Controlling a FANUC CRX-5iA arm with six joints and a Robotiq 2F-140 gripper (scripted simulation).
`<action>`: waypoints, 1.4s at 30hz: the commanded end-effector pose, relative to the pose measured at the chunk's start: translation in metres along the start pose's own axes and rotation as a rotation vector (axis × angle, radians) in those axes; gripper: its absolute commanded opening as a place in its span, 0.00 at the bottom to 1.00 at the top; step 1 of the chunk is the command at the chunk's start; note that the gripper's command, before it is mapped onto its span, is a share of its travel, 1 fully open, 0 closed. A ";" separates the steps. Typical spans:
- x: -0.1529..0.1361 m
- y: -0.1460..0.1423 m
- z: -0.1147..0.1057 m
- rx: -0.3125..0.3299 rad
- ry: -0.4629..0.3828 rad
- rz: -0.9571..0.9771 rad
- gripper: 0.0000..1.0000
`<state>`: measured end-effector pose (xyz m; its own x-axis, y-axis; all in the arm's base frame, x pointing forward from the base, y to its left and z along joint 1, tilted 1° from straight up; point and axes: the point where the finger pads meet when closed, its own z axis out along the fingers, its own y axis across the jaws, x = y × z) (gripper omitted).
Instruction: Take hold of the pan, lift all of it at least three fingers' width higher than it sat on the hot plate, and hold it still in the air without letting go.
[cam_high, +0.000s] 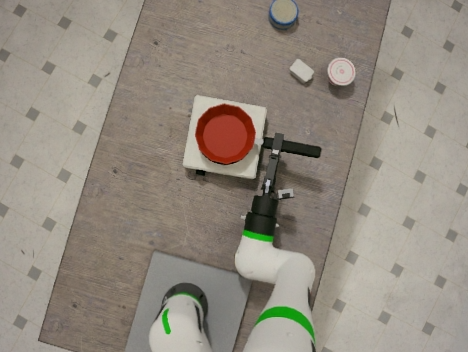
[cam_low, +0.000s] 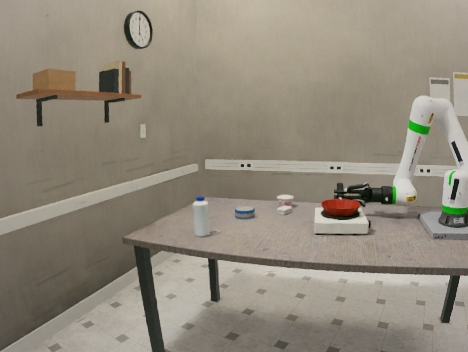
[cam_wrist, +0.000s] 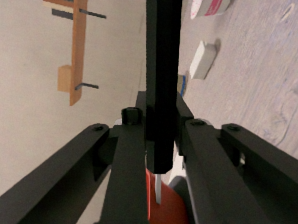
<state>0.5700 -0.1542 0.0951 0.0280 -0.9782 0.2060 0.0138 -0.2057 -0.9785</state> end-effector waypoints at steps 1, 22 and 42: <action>0.000 -0.001 0.000 0.001 0.000 -0.001 0.10; 0.003 -0.012 0.000 0.001 0.000 -0.001 0.10; 0.008 -0.035 0.000 0.001 0.000 -0.001 0.10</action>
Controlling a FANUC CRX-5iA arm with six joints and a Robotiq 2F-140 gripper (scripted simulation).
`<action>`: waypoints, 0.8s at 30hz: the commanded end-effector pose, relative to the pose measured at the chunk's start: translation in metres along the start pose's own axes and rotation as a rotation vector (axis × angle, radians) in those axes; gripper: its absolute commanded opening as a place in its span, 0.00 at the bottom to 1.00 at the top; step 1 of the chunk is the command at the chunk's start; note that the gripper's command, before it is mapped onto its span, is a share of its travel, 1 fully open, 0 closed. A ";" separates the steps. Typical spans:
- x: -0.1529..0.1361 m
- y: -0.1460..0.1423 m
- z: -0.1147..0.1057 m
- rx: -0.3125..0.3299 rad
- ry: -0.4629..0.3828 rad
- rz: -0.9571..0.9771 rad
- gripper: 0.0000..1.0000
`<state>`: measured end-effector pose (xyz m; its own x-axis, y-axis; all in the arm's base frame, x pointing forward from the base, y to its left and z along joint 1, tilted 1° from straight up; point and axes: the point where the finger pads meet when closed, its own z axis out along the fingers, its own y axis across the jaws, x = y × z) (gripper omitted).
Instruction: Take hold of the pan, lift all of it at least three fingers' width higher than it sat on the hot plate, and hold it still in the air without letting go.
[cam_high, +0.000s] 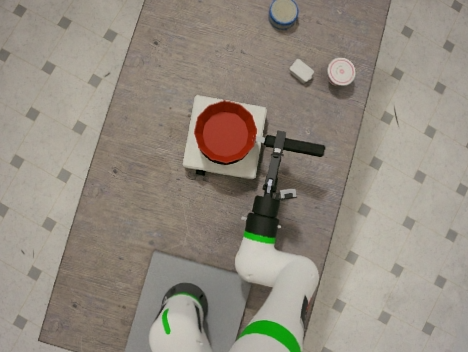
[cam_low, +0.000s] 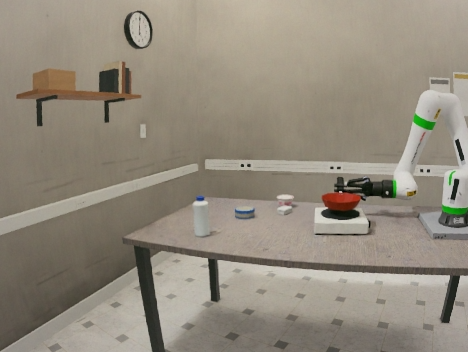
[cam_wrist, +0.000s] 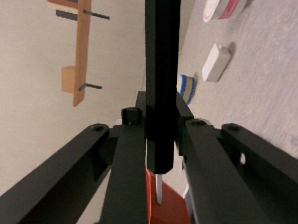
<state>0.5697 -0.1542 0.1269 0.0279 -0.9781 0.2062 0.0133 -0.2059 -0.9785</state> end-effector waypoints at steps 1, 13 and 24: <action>0.001 -0.006 0.000 0.001 0.000 0.000 0.10; 0.005 -0.024 0.000 0.001 0.000 0.000 0.10; 0.009 -0.040 0.000 0.001 0.000 0.000 0.10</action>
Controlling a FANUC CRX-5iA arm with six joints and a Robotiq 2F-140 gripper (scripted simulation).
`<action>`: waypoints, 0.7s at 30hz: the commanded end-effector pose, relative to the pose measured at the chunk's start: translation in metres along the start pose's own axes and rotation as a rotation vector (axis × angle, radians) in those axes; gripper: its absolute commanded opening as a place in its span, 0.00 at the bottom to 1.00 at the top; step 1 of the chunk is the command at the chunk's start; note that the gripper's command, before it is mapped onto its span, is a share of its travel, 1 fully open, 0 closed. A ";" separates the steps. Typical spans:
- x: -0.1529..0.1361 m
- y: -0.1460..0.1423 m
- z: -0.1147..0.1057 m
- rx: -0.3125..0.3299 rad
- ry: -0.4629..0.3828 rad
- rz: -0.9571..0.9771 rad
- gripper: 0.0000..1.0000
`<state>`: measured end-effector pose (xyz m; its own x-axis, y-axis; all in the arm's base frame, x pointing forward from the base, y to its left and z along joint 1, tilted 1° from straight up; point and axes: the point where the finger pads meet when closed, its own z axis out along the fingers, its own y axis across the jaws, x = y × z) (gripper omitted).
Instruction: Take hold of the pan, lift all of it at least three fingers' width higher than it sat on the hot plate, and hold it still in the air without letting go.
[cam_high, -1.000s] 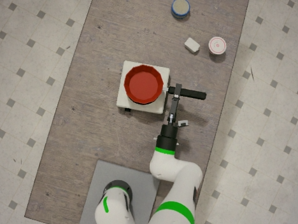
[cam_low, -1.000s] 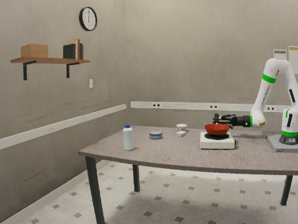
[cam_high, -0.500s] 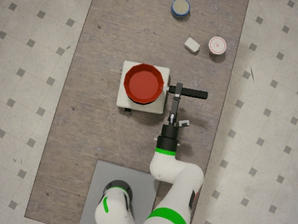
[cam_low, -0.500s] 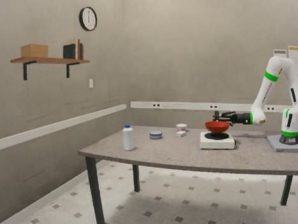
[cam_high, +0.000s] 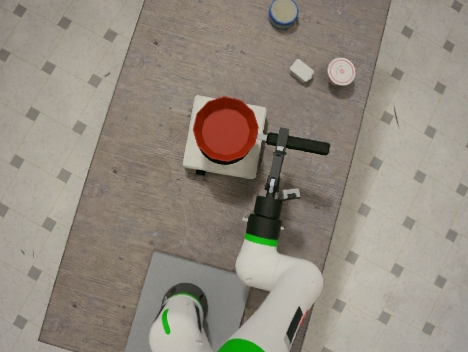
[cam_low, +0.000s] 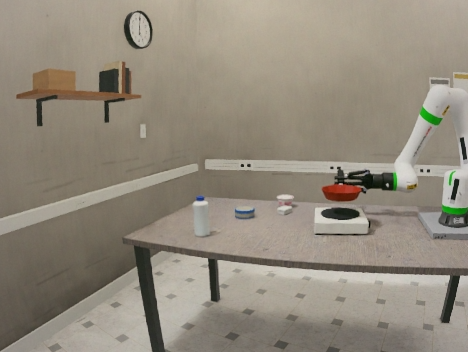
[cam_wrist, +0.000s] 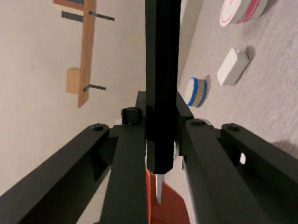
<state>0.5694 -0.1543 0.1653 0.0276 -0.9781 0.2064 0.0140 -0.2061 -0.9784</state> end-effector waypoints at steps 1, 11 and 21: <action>0.001 -0.005 0.000 0.001 0.000 0.000 0.10; 0.005 -0.023 0.000 0.001 0.000 0.000 0.10; 0.008 -0.037 0.000 0.001 0.000 0.000 0.10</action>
<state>0.5690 -0.1544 0.1986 0.0279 -0.9781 0.2061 0.0134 -0.2058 -0.9785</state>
